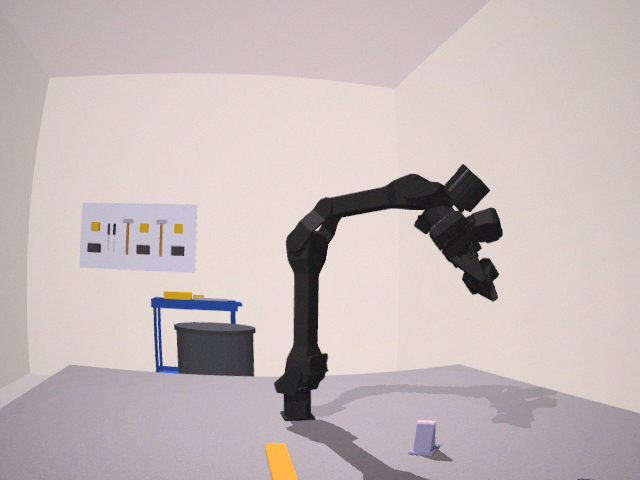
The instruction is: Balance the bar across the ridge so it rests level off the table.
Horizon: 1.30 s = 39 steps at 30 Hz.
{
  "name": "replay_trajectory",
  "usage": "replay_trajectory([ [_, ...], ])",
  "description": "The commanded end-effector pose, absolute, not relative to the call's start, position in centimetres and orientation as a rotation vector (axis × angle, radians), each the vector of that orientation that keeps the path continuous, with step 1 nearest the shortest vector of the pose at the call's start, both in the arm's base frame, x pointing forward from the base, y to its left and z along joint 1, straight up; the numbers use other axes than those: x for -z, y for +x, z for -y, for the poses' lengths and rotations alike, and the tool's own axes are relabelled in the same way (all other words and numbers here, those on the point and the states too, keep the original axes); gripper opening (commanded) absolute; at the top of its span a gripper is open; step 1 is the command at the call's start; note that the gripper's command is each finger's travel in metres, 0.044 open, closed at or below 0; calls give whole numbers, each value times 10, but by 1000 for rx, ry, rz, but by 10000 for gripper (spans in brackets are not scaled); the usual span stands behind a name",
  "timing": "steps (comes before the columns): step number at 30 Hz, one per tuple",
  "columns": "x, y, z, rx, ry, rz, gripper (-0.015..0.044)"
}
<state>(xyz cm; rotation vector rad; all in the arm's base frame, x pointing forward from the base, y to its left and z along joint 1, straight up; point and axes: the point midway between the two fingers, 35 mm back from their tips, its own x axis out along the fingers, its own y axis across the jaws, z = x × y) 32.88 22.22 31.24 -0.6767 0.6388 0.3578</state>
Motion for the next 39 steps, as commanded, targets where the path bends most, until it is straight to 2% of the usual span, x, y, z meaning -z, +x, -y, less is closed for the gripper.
replay_trajectory([
  [1, -299, 341, -204, -318, -680, -691, 315],
  [20, -242, 378, -119, -190, -585, -957, 315],
  [39, -186, 386, -28, -85, -391, -1232, 315],
])
